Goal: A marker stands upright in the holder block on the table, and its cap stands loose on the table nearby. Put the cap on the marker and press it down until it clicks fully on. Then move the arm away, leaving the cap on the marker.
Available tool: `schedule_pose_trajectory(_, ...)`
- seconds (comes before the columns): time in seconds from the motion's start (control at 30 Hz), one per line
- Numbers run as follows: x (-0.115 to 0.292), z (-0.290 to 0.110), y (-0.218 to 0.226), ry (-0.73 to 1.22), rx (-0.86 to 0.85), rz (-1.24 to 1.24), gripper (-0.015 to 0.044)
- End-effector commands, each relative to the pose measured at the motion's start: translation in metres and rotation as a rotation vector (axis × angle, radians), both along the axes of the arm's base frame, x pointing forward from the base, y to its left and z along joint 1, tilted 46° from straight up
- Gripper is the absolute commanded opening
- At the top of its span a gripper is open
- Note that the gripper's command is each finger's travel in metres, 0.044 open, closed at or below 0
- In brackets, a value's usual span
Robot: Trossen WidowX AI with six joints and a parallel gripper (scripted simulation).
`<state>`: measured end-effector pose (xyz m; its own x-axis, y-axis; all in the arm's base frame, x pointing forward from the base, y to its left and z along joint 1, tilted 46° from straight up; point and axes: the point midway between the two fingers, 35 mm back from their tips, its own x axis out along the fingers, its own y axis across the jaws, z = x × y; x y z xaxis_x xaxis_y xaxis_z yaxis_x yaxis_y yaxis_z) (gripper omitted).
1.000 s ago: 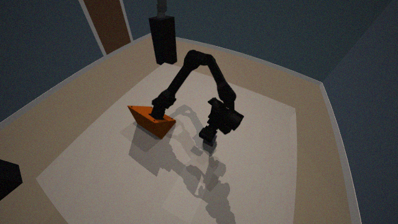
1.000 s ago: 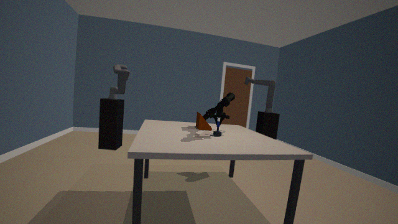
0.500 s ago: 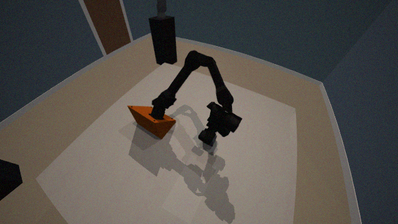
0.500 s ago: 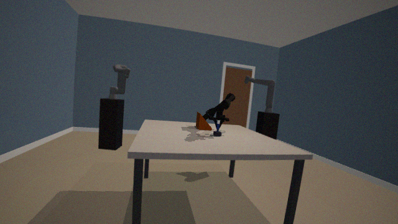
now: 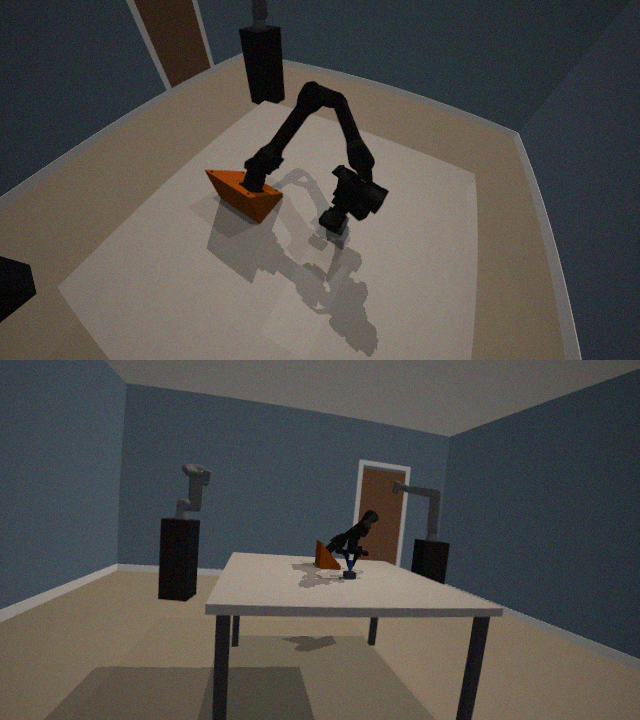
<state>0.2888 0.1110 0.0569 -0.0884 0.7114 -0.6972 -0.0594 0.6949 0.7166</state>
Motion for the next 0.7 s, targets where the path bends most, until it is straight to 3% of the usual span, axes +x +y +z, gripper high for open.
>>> schedule_pose_trajectory(0.0,0.0,0.0,0.0,0.0,0.0,0.0,0.0105)
schedule_pose_trajectory(0.43,0.0,0.0,0.0,0.0,0.0,0.0,0.044)
schedule_pose_trajectory(0.67,0.007,0.05,-0.052,0.001,-0.003,0.0,0.044)
